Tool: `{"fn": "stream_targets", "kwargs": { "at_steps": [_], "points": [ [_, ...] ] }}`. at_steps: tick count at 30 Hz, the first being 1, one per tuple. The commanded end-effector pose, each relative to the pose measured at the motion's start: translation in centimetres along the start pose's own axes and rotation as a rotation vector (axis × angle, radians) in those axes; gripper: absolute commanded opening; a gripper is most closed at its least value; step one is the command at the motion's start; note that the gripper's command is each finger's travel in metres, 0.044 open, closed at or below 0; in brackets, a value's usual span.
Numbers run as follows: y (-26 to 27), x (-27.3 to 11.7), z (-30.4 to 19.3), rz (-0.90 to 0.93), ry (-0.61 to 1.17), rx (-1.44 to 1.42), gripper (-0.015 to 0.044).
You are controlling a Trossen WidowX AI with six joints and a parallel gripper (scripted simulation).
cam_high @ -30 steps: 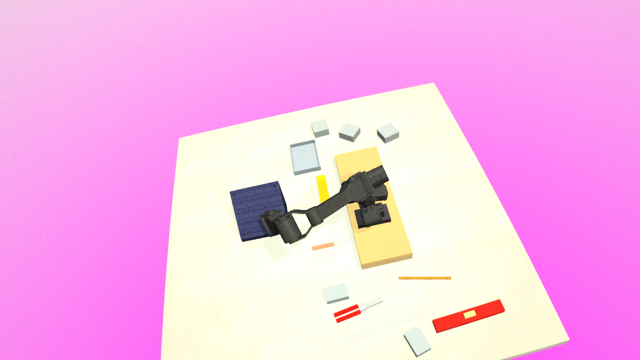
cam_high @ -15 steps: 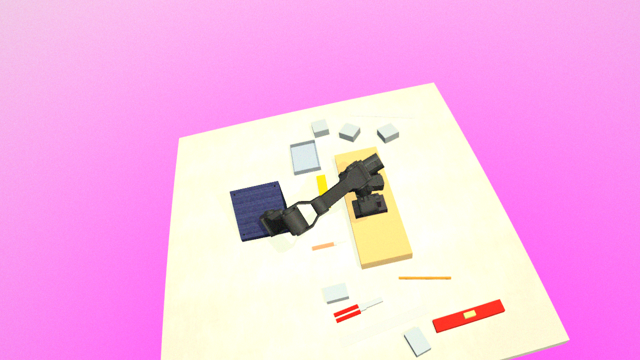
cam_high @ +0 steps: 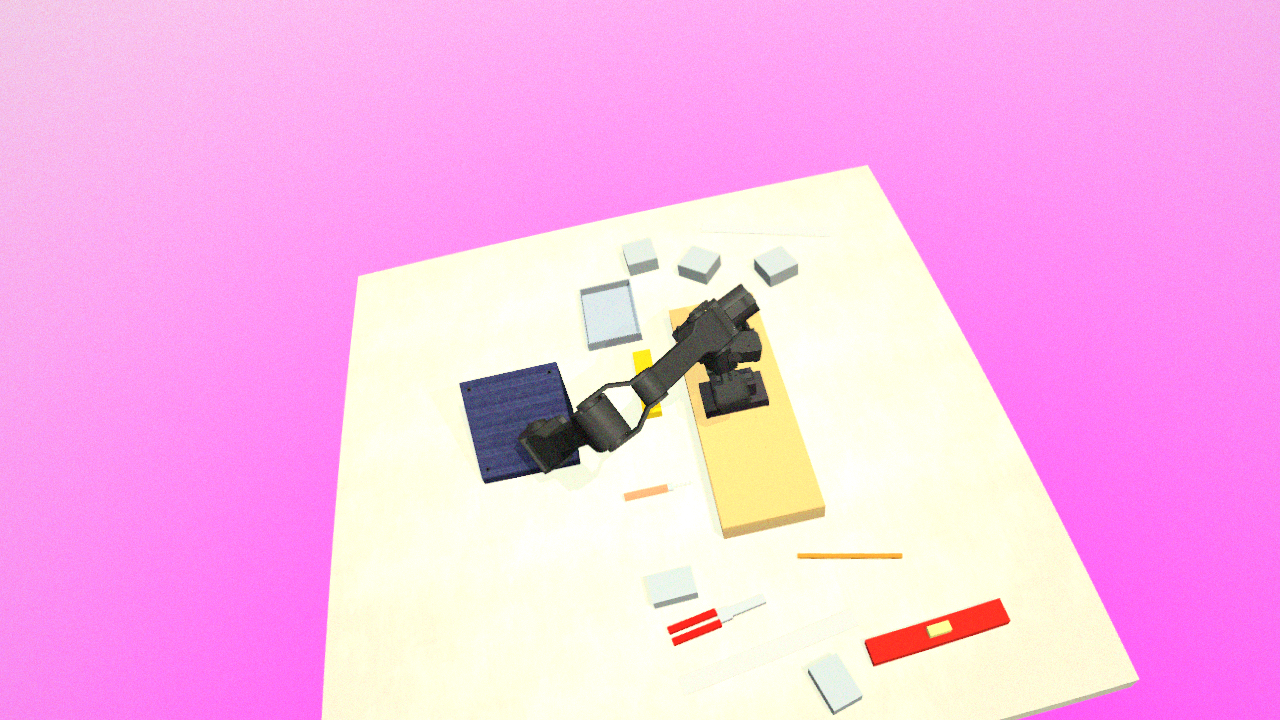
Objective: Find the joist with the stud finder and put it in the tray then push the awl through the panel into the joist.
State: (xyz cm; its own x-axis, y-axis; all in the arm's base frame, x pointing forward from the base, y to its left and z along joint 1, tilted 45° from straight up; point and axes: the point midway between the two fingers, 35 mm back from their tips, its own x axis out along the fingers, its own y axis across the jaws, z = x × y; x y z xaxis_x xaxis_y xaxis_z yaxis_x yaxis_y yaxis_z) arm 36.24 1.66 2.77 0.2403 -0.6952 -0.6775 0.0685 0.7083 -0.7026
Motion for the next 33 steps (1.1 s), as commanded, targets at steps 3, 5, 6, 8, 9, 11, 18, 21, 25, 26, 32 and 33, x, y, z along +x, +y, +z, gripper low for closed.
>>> {"fn": "stream_targets", "kwargs": {
  "at_steps": [3, 5, 6, 8, 9, 11, 18, 21, 25, 26, 32, 33],
  "points": [
    [2.3, 0.0, 0.0, 0.009, 0.000, 0.000, 0.0000],
    [2.9, 0.0, 0.0, 0.009, 0.000, 0.001, 0.0000],
    [3.2, 0.0, 0.0, 0.010, 0.000, 0.001, 0.0000],
    [3.8, -0.1, 0.0, 0.010, 0.000, 0.001, 0.0000],
    [4.1, -0.1, 0.0, 0.010, 0.000, 0.001, 0.0000],
    [4.7, -0.1, 0.0, 0.010, 0.000, 0.001, 0.0000],
    [6.8, -0.1, 0.0, 0.011, 0.000, 0.002, 0.0000],
    [7.7, -0.1, 0.0, 0.012, 0.000, 0.002, 0.0000],
    [8.9, -0.2, 0.0, 0.012, 0.000, 0.002, 0.0000],
    [9.2, -0.2, 0.0, 0.013, 0.000, 0.002, 0.0000],
    [11.0, -0.2, 0.0, 0.014, -0.001, 0.003, 0.0000],
    [11.3, -0.2, 0.0, 0.014, -0.001, 0.003, 0.0000]
  ]
}}
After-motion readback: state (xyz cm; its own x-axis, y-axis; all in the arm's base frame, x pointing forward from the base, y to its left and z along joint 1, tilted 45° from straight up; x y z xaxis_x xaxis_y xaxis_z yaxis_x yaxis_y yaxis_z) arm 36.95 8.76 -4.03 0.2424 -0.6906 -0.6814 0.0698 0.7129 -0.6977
